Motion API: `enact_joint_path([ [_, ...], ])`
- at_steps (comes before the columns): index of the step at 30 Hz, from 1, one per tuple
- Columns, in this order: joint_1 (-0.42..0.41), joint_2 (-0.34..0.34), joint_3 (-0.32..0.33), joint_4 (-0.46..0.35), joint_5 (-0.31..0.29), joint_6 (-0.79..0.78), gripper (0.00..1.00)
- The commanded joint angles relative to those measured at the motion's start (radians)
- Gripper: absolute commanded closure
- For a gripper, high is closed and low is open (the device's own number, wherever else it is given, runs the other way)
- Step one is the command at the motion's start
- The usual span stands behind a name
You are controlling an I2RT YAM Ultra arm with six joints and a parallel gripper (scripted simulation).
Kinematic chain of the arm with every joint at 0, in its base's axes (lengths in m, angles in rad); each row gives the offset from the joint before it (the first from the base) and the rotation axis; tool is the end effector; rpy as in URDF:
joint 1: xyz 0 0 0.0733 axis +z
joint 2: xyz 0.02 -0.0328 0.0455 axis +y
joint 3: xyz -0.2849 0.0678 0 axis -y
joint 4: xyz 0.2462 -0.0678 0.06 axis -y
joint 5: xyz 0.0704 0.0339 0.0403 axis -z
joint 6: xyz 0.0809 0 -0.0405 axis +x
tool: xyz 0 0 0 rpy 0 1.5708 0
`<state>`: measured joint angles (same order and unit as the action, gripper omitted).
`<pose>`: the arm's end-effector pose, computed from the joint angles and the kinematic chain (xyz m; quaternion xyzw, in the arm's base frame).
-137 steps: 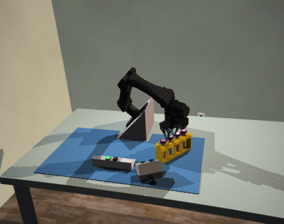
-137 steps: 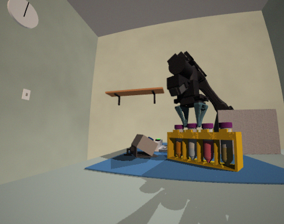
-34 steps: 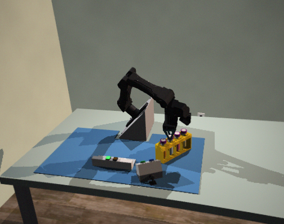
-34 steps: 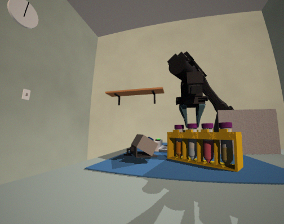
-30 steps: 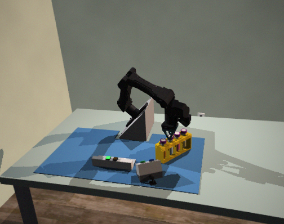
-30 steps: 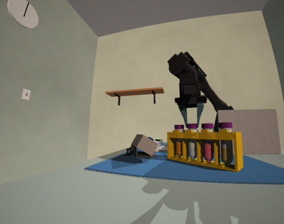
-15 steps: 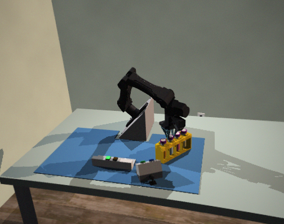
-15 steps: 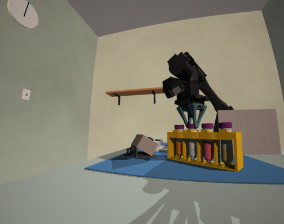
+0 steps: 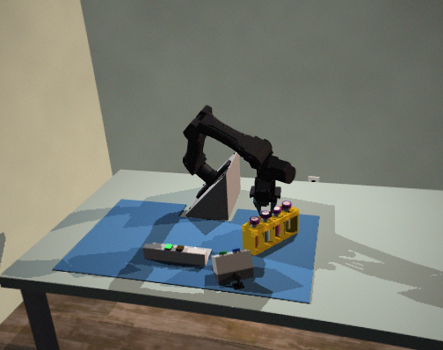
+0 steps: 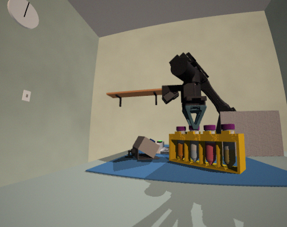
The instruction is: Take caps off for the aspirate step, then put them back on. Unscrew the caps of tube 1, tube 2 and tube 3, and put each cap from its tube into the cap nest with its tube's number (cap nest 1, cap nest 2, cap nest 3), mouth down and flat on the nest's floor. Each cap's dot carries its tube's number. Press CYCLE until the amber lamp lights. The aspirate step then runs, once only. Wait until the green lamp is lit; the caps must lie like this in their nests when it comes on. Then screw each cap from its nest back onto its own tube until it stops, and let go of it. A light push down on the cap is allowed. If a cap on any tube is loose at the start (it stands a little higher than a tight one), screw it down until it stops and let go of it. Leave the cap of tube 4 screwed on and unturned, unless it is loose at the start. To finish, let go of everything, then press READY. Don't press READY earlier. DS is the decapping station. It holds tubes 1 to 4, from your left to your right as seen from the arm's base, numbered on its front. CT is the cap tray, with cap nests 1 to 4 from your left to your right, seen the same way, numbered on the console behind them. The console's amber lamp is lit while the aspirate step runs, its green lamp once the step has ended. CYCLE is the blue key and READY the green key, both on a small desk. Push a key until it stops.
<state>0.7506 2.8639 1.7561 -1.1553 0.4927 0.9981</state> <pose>0.2938 0.2232 -0.1055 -0.0305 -0.9155 0.3996 0.0351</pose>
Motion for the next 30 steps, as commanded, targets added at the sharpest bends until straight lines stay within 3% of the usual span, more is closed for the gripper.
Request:
enact_joint_path([
  [1,0.006,-0.011,0.003,0.002,-0.001,0.258,1.00],
  [4,0.006,-0.011,0.003,0.002,-0.001,0.408,1.00],
  [6,0.006,-0.011,0.003,0.002,-0.001,0.408,1.00],
  [13,0.005,-0.011,0.002,0.003,-0.001,0.748,1.00],
  [20,0.005,-0.011,0.002,0.003,-0.001,0.748,1.00],
  [21,0.005,-0.011,0.002,0.003,-0.001,0.748,0.51],
  [30,0.005,-0.011,0.002,0.003,-0.001,0.748,0.51],
])
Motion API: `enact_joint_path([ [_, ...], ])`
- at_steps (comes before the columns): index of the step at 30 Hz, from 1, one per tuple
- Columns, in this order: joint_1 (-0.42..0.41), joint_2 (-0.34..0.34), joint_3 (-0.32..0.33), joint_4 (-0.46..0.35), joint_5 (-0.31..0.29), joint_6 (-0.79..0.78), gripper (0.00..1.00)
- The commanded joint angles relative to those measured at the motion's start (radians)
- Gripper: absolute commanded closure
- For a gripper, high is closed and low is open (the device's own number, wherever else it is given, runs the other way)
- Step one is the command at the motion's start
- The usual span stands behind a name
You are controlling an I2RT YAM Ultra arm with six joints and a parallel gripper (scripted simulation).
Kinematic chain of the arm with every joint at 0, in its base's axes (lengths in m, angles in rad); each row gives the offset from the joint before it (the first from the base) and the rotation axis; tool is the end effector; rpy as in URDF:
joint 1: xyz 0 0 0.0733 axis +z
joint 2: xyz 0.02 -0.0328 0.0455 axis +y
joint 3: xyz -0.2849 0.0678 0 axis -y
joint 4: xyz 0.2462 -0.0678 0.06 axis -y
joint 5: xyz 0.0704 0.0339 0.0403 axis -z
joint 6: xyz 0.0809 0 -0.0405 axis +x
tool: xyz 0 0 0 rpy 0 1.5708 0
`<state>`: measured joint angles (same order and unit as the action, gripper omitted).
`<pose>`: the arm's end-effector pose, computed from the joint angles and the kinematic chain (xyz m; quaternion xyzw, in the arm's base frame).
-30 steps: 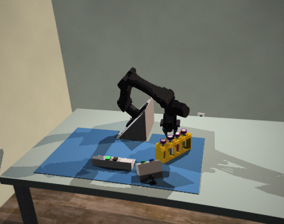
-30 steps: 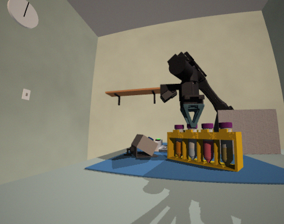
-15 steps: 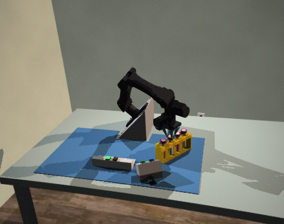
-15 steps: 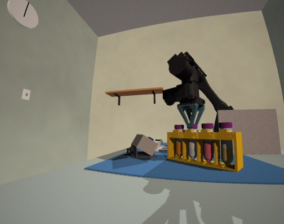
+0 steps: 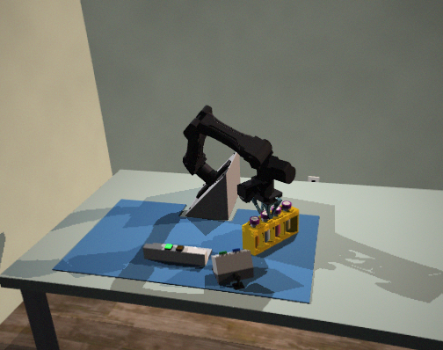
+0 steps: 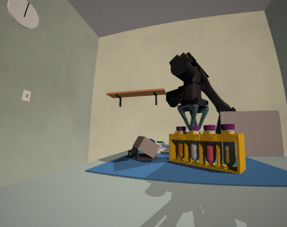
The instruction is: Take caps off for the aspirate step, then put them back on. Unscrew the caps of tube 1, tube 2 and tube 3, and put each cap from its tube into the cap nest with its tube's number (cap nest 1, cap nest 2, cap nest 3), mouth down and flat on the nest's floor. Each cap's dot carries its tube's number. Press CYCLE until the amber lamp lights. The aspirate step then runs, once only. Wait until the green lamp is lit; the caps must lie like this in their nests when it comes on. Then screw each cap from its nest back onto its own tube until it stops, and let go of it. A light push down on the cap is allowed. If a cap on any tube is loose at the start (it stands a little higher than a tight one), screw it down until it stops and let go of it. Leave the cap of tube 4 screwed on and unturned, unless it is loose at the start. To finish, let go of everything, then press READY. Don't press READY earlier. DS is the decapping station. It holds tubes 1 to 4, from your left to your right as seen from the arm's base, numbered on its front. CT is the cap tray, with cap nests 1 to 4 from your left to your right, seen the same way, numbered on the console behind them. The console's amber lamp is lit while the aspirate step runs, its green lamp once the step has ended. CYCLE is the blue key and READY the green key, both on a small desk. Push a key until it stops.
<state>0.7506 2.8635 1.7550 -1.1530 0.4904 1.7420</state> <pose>0.2936 0.2233 -0.1057 0.3619 0.8420 -0.3841 0.1118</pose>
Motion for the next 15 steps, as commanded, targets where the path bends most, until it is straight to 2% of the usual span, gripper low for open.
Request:
enact_joint_path([
  [1,0.005,-0.010,0.004,0.001,0.001,0.004,0.51],
  [3,0.005,-0.010,0.004,0.001,0.001,0.004,0.51],
  [8,0.006,-0.010,0.005,-0.001,0.001,-0.397,0.51],
  [10,0.006,-0.010,0.005,-0.001,0.001,-0.397,0.51],
  [12,0.006,-0.010,0.005,-0.001,0.001,-0.574,0.51],
  [15,0.006,-0.011,0.005,-0.001,0.001,-0.662,0.51],
])
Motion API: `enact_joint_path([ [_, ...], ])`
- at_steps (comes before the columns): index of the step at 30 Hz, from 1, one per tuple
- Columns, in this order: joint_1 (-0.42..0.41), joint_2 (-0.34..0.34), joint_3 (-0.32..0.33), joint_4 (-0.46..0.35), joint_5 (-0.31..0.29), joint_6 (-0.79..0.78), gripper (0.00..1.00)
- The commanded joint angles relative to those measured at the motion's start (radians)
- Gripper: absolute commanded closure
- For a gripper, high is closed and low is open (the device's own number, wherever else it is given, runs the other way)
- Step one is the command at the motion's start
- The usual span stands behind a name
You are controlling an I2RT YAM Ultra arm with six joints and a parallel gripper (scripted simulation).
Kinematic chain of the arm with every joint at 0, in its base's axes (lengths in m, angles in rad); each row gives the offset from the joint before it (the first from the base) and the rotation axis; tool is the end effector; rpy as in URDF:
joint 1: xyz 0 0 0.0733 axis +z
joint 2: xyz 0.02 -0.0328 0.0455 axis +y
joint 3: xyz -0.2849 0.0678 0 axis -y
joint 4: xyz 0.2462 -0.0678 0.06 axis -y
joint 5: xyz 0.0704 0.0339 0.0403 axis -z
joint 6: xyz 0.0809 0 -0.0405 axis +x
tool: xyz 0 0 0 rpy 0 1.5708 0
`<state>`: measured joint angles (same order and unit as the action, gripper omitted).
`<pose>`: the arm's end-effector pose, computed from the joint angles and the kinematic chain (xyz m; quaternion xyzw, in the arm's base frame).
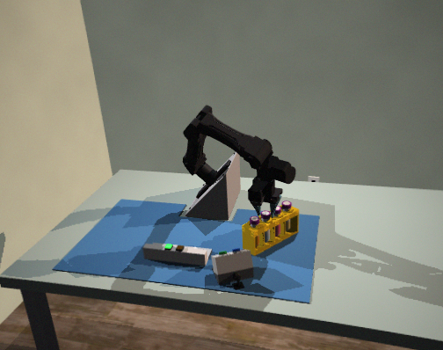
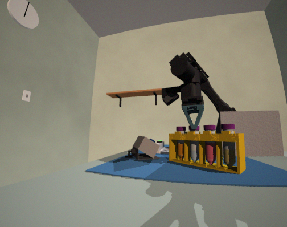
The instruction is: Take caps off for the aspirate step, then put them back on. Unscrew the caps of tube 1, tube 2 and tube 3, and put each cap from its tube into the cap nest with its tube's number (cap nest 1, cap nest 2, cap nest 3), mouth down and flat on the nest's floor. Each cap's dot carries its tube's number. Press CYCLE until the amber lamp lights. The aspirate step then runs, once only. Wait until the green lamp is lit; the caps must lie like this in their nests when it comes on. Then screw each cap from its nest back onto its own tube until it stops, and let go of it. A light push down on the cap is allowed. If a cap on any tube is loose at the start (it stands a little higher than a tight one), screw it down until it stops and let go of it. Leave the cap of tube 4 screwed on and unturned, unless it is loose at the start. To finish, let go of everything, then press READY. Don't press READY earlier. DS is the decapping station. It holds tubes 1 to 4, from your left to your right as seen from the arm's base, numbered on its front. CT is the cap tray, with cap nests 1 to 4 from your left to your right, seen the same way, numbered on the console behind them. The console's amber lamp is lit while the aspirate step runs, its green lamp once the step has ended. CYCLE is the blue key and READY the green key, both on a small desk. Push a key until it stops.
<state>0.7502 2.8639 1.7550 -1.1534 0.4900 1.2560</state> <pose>0.2936 0.2231 -0.1058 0.1488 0.9043 -0.3999 0.0156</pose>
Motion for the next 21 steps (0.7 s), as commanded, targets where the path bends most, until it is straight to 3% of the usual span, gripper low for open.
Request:
enact_joint_path([
  [1,0.006,-0.011,0.005,0.000,0.001,-0.259,0.51],
  [7,0.006,-0.011,0.005,0.000,0.001,-0.509,0.51],
  [9,0.006,-0.011,0.005,-0.001,0.001,-0.662,0.51],
  [12,0.006,-0.011,0.005,0.000,0.001,-0.676,0.51],
  [15,0.006,-0.011,0.005,-0.001,0.001,-0.914,0.51],
  [21,0.006,-0.011,0.005,0.000,0.001,-1.176,0.51],
])
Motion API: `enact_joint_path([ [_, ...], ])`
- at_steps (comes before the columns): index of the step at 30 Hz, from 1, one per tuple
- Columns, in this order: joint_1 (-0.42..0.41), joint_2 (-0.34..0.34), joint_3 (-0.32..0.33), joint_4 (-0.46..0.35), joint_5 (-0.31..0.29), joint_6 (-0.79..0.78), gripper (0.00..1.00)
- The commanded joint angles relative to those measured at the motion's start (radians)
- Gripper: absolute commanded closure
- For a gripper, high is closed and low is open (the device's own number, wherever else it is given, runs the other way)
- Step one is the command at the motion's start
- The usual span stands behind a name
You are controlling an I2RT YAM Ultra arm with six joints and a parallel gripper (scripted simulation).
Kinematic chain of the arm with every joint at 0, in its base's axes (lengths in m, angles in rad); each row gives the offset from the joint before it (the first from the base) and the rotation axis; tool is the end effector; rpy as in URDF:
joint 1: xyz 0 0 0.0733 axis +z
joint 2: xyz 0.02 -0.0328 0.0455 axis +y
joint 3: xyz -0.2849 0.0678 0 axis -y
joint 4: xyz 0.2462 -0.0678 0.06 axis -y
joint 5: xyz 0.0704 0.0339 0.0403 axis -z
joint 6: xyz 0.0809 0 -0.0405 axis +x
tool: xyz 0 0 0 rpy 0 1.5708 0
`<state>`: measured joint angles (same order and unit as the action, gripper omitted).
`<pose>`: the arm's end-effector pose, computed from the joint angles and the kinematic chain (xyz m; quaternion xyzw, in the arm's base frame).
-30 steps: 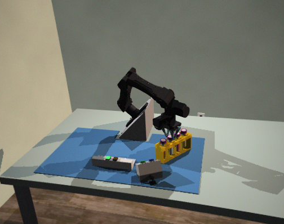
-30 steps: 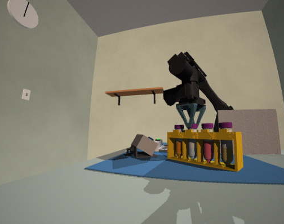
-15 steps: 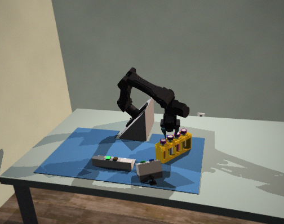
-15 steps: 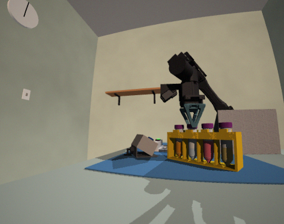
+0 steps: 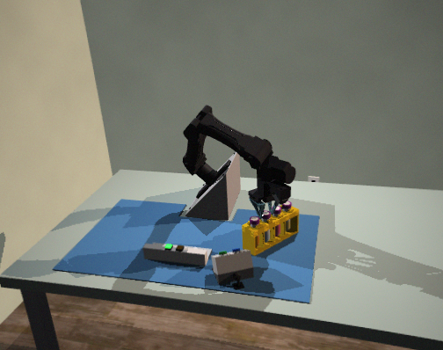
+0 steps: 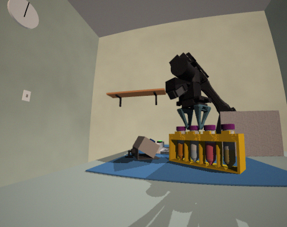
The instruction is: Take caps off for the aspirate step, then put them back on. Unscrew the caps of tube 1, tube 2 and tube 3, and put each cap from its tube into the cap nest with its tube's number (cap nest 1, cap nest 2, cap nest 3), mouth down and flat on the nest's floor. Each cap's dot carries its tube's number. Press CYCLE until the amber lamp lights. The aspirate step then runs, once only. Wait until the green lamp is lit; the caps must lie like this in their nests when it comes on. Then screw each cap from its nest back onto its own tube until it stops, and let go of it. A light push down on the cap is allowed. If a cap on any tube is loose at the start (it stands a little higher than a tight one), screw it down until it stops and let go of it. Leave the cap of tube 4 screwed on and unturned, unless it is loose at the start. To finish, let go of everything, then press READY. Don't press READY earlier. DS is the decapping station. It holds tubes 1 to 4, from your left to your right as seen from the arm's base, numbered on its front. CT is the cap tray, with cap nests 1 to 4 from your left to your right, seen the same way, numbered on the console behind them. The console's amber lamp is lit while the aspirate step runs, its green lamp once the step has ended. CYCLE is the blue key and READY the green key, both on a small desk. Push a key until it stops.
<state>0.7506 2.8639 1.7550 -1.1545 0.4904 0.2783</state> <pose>0.2934 0.2231 -0.1057 0.2936 -0.8679 0.3608 0.1743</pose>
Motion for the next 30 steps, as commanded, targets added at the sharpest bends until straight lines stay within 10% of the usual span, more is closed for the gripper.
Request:
enact_joint_path([
  [1,0.006,-0.011,0.005,0.001,0.000,-0.280,0.51],
  [20,0.004,-0.010,0.007,0.000,0.001,-1.166,0.51],
  [28,0.004,-0.010,0.008,-0.001,0.001,-1.166,0.51],
  [29,0.004,-0.010,0.008,-0.001,0.001,-1.166,1.00],
  [30,0.004,-0.010,0.008,-0.001,0.001,-1.166,1.00],
])
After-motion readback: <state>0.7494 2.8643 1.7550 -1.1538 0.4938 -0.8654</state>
